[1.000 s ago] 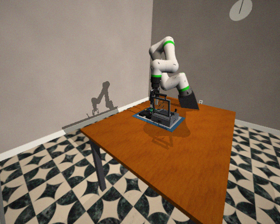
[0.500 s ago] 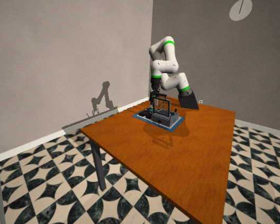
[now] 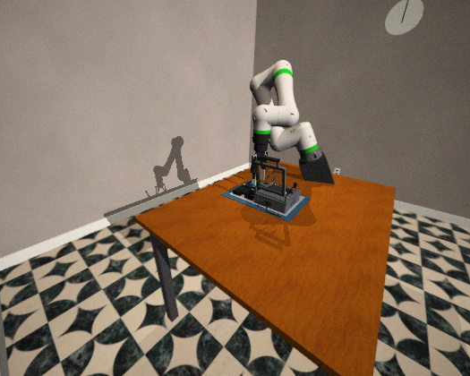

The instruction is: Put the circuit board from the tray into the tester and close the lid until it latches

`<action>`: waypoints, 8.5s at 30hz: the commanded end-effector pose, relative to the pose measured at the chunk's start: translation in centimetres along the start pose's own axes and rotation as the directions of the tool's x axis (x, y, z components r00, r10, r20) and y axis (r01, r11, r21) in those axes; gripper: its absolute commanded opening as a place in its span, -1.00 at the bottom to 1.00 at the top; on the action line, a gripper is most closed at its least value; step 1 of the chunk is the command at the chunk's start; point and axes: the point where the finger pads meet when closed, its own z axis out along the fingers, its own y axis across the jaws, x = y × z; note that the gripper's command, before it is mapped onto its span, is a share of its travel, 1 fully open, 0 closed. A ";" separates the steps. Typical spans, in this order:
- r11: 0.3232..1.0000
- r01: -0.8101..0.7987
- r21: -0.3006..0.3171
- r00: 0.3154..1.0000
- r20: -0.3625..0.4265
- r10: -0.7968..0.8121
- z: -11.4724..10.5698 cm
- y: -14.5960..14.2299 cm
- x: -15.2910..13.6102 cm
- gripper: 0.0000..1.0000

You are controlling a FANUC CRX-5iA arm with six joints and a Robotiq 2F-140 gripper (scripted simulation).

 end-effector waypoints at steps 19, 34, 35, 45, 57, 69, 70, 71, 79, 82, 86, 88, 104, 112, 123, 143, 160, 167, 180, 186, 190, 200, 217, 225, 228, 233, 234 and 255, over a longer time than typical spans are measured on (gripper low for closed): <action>1.000 0.000 -0.001 1.000 0.000 0.000 1.5 0.0 0.0 0.16; 1.000 0.000 -0.001 1.000 0.000 0.000 1.5 0.0 0.0 0.16; 1.000 0.000 -0.001 1.000 0.000 0.000 1.5 0.0 0.0 0.16; 1.000 0.000 -0.001 1.000 0.000 0.000 1.5 0.0 0.0 0.16; 1.000 0.000 -0.001 1.000 0.000 0.000 1.5 0.0 0.0 0.16; 1.000 0.000 -0.001 1.000 0.000 0.000 1.7 0.0 0.0 0.16; 1.000 0.000 -0.001 1.000 0.000 0.000 1.8 0.0 0.0 0.16; 1.000 0.000 -0.001 1.000 0.000 0.000 1.8 0.0 0.0 0.16; 1.000 0.000 -0.001 1.000 0.000 0.000 2.3 0.0 0.0 0.16; 1.000 0.000 -0.001 1.000 0.000 0.000 2.4 0.0 0.0 0.16; 1.000 0.000 -0.001 1.000 0.000 0.000 2.6 0.0 0.0 0.16; 1.000 0.000 -0.001 1.000 0.000 0.000 2.7 0.0 0.0 0.16; 1.000 0.000 -0.001 1.000 0.000 0.000 3.0 0.0 0.0 0.16; 1.000 0.000 -0.001 1.000 0.000 0.000 3.0 0.0 0.0 0.16; 1.000 0.000 -0.001 1.000 0.000 0.000 3.0 0.0 0.0 0.16; 1.000 0.000 -0.001 1.000 0.000 0.000 3.0 0.0 0.0 0.08; 1.000 0.000 -0.001 1.000 0.000 0.000 3.0 0.0 0.0 0.02; 1.000 0.000 -0.001 1.000 0.000 0.000 3.0 0.0 0.0 -0.02; 1.000 0.000 -0.001 1.000 0.000 0.000 3.0 0.0 0.0 -0.06; 1.000 0.000 -0.001 1.000 0.000 0.000 3.0 0.0 0.0 -0.06; 1.000 0.000 -0.001 1.000 0.000 0.000 3.0 0.0 0.0 -0.06; 1.000 0.000 -0.001 1.000 0.000 0.000 3.0 0.0 0.0 -0.09; 1.000 0.000 -0.001 1.000 0.000 0.000 3.0 0.0 0.0 -0.09; 1.000 0.000 -0.001 1.000 0.000 0.000 3.0 0.0 0.0 -0.09; 1.000 0.000 -0.001 1.000 0.000 0.000 3.0 0.0 0.0 -0.09; 1.000 0.000 -0.001 1.000 0.000 0.000 3.0 0.0 0.0 -0.09; 1.000 0.000 -0.001 1.000 0.000 0.000 3.0 0.0 0.0 -0.09; 1.000 0.000 -0.001 1.000 0.000 0.000 2.1 0.0 0.0 -0.09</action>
